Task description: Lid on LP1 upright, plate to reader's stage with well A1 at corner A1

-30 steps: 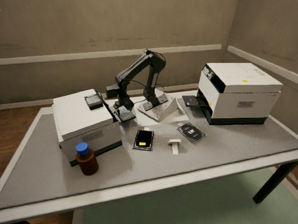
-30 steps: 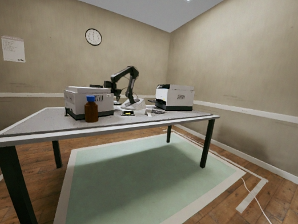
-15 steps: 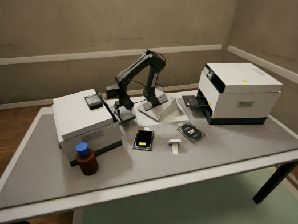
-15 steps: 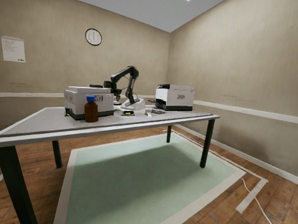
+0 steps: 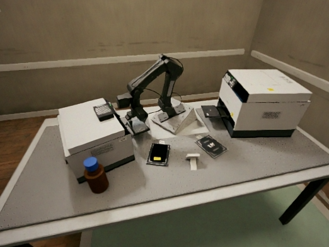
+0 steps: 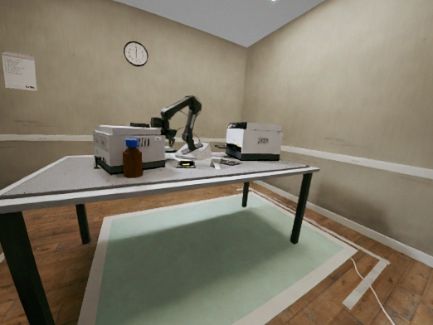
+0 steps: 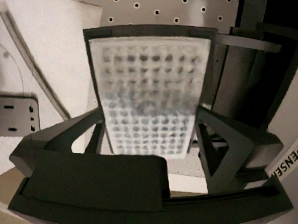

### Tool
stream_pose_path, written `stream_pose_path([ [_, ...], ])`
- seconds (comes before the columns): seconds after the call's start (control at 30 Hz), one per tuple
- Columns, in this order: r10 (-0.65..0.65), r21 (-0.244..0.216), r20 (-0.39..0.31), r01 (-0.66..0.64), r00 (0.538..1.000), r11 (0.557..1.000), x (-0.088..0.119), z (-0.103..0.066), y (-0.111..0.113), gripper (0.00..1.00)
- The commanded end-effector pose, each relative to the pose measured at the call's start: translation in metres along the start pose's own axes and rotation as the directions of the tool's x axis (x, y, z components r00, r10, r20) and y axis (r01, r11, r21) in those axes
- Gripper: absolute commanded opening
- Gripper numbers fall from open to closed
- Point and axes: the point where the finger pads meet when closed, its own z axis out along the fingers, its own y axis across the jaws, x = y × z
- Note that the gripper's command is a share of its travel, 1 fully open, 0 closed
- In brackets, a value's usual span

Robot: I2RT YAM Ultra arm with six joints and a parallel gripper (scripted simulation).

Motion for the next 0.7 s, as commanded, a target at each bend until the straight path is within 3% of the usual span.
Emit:
stream_pose_path([
  [0.0,-0.003,0.052,0.0,0.003,1.0,0.999,-0.0008,-0.0182,-0.0107,0.86],
  [0.67,-0.001,0.067,-0.006,0.002,1.0,0.998,-0.004,-0.024,-0.0112,0.86],
])
